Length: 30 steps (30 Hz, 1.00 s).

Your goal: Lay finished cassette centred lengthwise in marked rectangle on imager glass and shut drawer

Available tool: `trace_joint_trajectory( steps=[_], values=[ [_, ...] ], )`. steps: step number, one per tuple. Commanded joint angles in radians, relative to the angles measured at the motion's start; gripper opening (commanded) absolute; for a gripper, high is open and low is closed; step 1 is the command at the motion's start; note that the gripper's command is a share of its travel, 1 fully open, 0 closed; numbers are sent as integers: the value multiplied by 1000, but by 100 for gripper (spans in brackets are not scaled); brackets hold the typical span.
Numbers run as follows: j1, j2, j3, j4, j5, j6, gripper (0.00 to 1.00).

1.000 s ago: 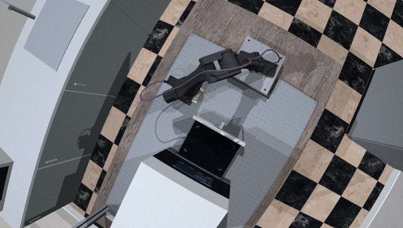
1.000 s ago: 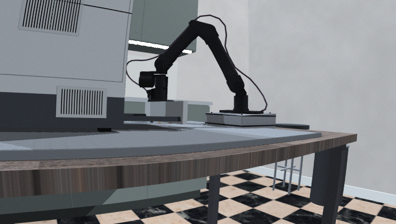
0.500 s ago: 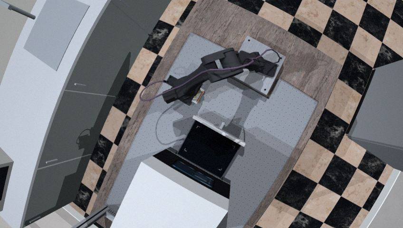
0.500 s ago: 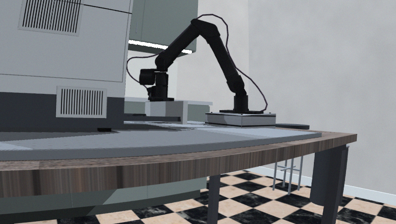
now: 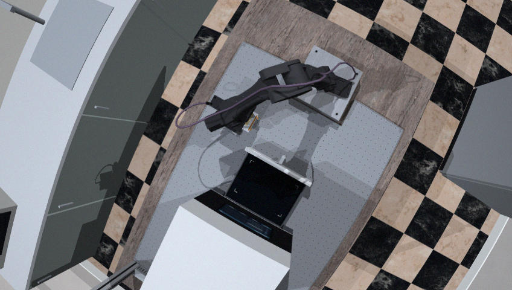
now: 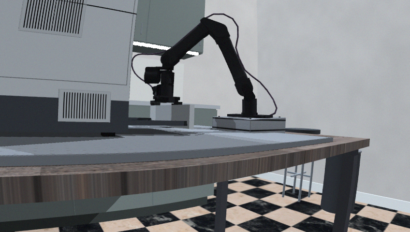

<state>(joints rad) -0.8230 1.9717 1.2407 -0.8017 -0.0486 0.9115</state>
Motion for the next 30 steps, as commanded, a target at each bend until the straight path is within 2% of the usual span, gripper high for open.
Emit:
trace_joint_trajectory(
  steps=[1, 13, 16, 18, 30],
  values=[
    [-13, -35, 36, -35, 11, -7, 0],
    [-17, -63, 66, -93, 11, -10, 0],
    [-18, -47, 70, -99, 10, -10, 0],
    [-18, -70, 75, -108, 10, -10, 0],
    [-20, -93, 110, -166, 10, -12, 0]
  ],
)
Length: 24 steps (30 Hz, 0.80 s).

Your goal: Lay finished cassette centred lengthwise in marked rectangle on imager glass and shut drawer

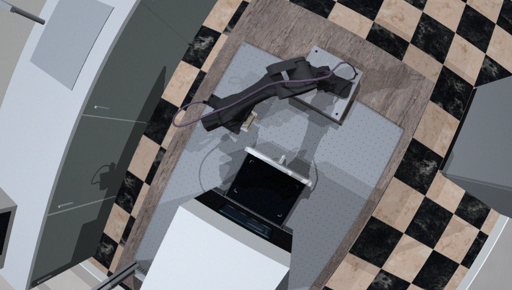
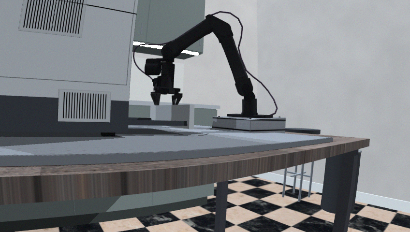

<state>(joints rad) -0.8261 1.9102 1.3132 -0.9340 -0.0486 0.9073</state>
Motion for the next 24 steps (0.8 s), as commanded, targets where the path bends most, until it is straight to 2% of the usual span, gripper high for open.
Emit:
trace_joint_trajectory(
  steps=[1, 3, 5, 24],
  values=[
    [-17, -31, 37, -34, 10, -8, 0],
    [-14, -15, 42, -40, 10, -8, 0],
    [-15, -37, 47, -49, 10, -9, 0],
    [-20, -64, 104, -133, 10, -12, 0]
  ],
)
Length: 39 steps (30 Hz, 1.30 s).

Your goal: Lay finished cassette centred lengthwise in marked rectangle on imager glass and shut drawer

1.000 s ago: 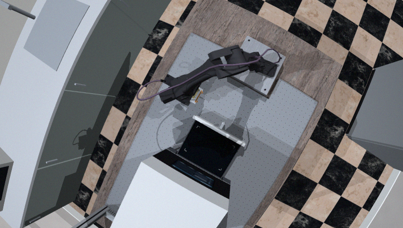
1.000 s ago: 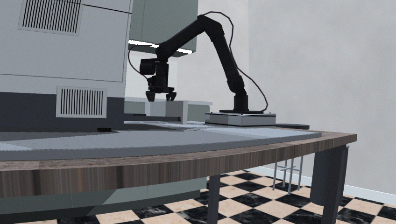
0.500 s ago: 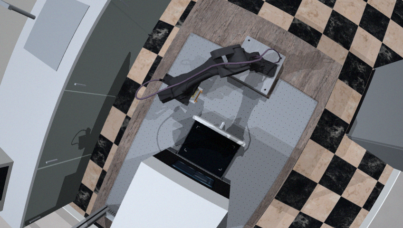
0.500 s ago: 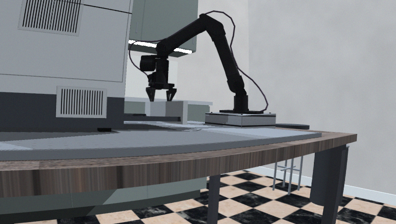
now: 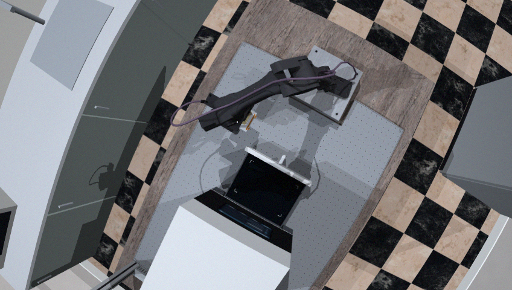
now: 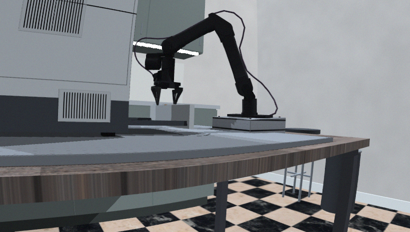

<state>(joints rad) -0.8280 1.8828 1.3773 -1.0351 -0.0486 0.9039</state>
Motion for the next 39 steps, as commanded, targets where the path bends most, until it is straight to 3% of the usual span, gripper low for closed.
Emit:
trace_joint_trajectory(
  steps=[1, 16, 39],
  values=[
    [-18, -38, 44, -37, 10, -8, 0],
    [-19, -53, 92, -100, 9, -10, 0],
    [-18, -52, 93, -101, 10, -10, 0]
  ],
)
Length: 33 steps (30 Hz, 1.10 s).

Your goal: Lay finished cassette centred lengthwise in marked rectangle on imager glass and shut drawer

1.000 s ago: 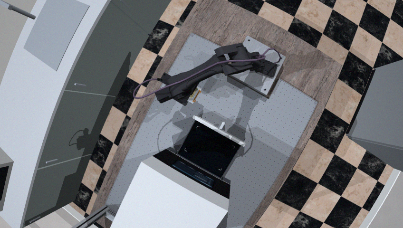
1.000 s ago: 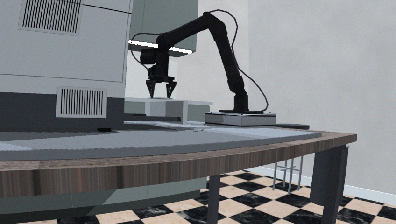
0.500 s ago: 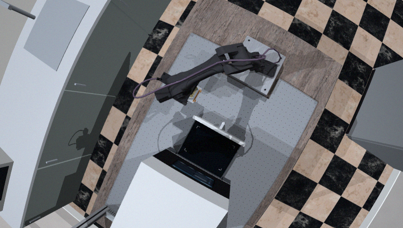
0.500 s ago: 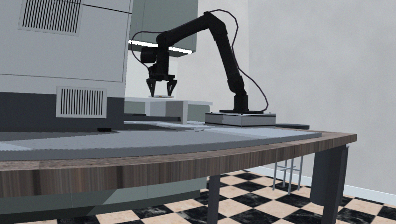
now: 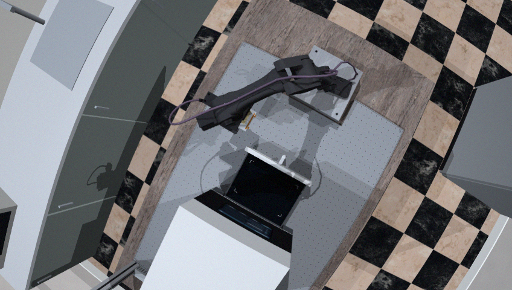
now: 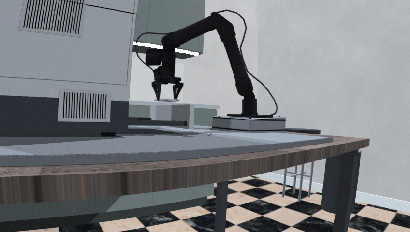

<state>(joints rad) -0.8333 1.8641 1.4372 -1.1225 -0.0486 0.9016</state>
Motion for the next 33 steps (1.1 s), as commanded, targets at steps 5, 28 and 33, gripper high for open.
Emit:
trace_joint_trajectory(
  steps=[5, 28, 33],
  values=[
    [-13, -34, 33, -14, 10, -7, 0],
    [18, -36, -7, -12, 11, -25, 0],
    [86, -60, -41, 19, 7, 57, 0]
  ],
)
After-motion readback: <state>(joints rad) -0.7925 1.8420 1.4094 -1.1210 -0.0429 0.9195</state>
